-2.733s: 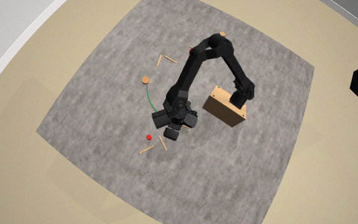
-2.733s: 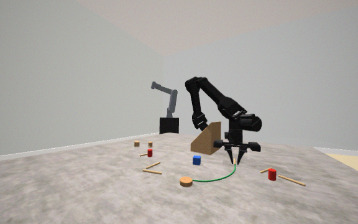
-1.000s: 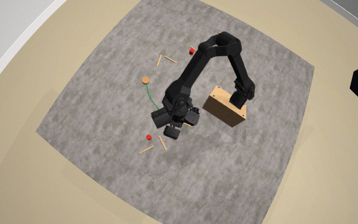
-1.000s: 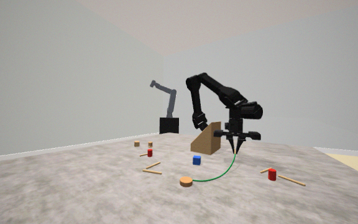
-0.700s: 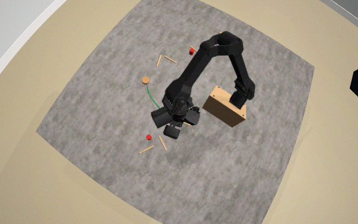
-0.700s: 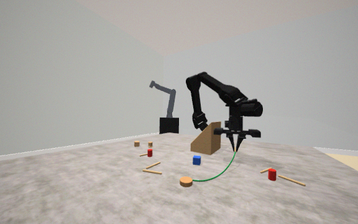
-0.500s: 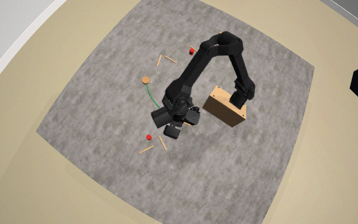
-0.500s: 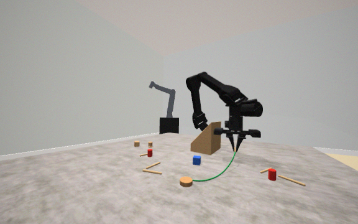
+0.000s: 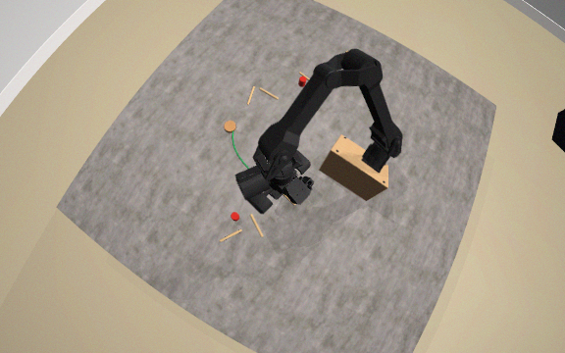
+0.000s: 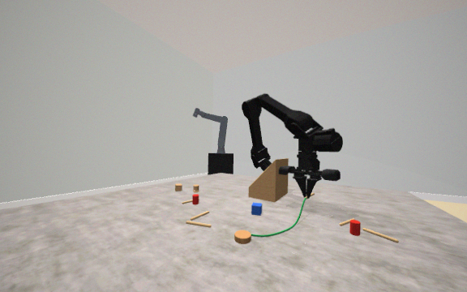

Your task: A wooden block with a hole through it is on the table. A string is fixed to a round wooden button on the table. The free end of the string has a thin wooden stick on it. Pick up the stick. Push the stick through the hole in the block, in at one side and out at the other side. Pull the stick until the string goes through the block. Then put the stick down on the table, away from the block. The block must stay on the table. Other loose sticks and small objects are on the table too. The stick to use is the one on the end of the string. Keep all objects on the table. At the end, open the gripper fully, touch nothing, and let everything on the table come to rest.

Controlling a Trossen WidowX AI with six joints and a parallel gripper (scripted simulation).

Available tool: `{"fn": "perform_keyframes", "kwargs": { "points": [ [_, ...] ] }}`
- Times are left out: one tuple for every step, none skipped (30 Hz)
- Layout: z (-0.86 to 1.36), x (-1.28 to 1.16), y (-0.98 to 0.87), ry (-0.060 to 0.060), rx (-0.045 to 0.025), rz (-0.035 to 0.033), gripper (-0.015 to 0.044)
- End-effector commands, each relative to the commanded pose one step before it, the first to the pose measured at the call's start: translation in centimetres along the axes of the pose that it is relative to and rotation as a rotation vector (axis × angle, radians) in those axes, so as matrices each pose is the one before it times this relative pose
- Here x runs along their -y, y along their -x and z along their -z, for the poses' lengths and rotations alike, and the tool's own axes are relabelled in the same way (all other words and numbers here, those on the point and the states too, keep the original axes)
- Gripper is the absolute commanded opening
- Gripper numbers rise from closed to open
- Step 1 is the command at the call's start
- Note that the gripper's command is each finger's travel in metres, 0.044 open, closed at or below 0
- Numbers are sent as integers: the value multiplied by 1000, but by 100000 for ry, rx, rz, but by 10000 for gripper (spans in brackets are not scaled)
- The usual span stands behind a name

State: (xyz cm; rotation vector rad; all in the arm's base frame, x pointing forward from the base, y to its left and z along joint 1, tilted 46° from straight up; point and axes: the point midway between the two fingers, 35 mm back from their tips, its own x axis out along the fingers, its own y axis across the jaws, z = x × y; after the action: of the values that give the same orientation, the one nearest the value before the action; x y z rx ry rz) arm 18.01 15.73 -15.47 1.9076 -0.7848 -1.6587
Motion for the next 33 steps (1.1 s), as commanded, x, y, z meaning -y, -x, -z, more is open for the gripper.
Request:
{"fn": "perform_keyframes", "kwargs": {
  "points": [
    [386, 95, 25, -12691, -486, -85, 0],
    [69, 25, 6, -3637, 0, 16, 0],
    [69, 28, 6, -3637, 0, 16, 0],
    [68, 30, 6, -3637, 1, 16, 0],
    [67, 32, 6, -3637, 1, 16, 0],
    [66, 34, 5, -3637, 2, 15, 0],
    [64, 37, 5, -3638, 2, 15, 0],
    [63, 39, 5, -3638, 2, 15, 0],
    [62, 41, 5, -3638, 3, 14, 0],
    [61, 43, 5, -3638, 3, 14, 0],
    [59, 45, 5, -3638, 3, 14, 0],
    [58, 47, 5, -3638, 4, 13, 0],
    [56, 49, 5, -3638, 4, 13, 0],
    [55, 51, 5, -3638, 4, 13, 0],
    [53, 53, 5, -3638, 5, 12, 0],
    [51, 54, 4, -3638, 5, 12, 0],
    [49, 56, 4, -3638, 5, 12, 0],
    [47, 58, 4, -3638, 5, 11, 0],
    [46, 59, 4, -3639, 6, 11, 0],
    [44, 61, 4, -3639, 6, 11, 0],
    [42, 62, 4, -3639, 6, 10, 0],
    [39, 64, 4, -3639, 6, 10, 0],
    [37, 65, 4, -3639, 6, 10, 0],
    [35, 66, 4, -3639, 6, 9, 0],
    [33, 67, 3, -3639, 6, 9, 0],
    [31, 68, 3, -3640, 9, 9, 0],
    [29, 69, 3, -3640, 9, 8, 0],
    [26, 70, 3, -3640, 9, 8, 0],
    [24, 71, 3, -3640, 9, 7, 0],
    [22, 72, 3, -3640, 9, 7, 0],
    [19, 73, 3, -3640, 9, 7, 0],
    [17, 73, 3, -3641, 9, 6, 0],
    [14, 74, 3, -3641, 9, 6, 0]
  ]
}}
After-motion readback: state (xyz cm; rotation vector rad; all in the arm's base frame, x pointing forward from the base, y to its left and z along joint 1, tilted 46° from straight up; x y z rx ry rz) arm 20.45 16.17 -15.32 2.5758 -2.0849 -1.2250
